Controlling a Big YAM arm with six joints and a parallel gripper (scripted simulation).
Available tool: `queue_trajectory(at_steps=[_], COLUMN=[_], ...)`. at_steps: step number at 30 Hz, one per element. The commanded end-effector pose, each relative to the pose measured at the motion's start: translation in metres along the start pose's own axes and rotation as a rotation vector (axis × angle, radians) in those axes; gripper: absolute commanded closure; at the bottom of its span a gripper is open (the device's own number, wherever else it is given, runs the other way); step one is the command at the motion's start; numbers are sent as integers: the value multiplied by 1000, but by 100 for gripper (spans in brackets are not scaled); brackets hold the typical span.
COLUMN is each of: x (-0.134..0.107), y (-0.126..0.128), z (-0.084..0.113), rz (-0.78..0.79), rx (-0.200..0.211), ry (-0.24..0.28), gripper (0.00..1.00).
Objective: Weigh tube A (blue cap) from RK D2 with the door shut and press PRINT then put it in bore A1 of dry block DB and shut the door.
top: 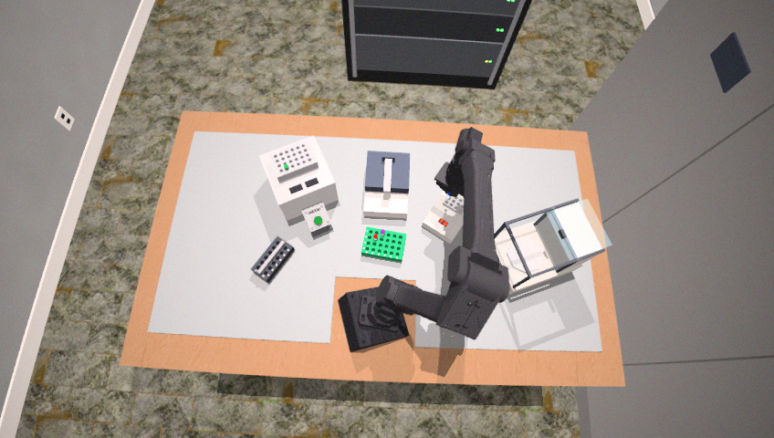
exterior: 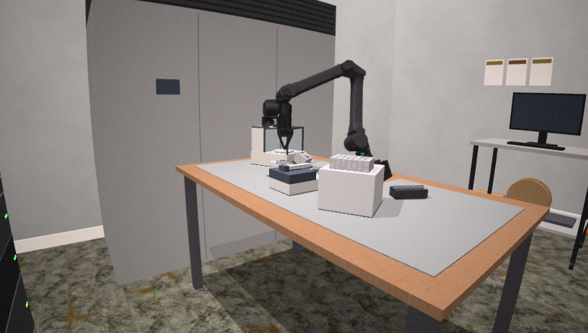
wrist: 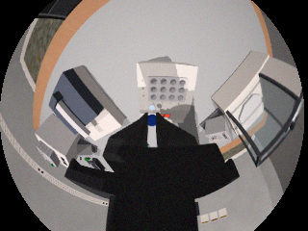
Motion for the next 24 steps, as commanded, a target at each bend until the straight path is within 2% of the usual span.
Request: queue_trajectory(at_steps=[1, 17, 18, 20, 21, 23, 24], x=[9, 8, 14, 14, 9, 9, 16], y=[-10, -5, -12, -13, -6, -6, -13], z=[13, 11, 18, 19, 11, 11, 19], rz=[-13, -10, -17, -18, -10, -10, -19], rx=[-1, 2, 0, 1, 2, 2, 1], ry=[-31, -30, -44, -46, -30, -30, -48], gripper=[91, 91, 91, 91, 91, 91, 91])
Point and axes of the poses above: the point where the finger pads meet when closed, its own z axis back along the fingers, its own y axis across the jaws, x = y × z, the point moved 10 cm from there along z, back along the fingers, and after that the axes turned 11 degrees about z, right-handed, at the moved point
